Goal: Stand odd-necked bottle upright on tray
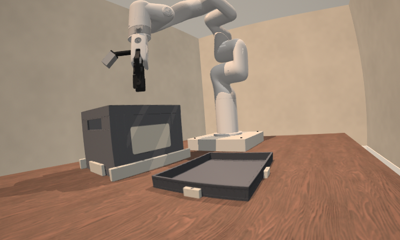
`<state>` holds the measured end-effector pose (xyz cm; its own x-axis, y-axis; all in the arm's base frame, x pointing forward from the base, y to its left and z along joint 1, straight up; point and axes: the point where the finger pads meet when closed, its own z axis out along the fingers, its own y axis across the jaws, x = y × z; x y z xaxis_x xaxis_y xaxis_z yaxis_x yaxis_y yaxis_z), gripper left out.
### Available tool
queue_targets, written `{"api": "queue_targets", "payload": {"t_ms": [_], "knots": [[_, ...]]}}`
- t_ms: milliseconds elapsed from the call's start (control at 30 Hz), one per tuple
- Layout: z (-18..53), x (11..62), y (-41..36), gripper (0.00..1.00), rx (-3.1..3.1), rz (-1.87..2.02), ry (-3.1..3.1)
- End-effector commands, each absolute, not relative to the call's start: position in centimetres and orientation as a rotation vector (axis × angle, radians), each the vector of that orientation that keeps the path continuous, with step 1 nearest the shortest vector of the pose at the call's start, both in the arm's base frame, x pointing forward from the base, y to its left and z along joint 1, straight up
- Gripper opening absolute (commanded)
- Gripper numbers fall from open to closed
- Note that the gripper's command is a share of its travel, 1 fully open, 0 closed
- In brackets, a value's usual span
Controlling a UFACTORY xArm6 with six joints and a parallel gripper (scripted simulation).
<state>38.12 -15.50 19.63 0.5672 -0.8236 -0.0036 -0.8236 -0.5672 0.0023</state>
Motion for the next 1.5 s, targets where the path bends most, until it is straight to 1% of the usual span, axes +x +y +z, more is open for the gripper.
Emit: {"api": "queue_targets", "payload": {"t_ms": [0,767,1467], "knots": [[19.8,38.2,-15.5,0.65,2.781,0.000,-1.461],[19.0,38.2,-15.5,0.65,2.781,0.000,-1.461],[16.5,38.3,-15.6,0.65,2.781,0.000,-1.461]]}}
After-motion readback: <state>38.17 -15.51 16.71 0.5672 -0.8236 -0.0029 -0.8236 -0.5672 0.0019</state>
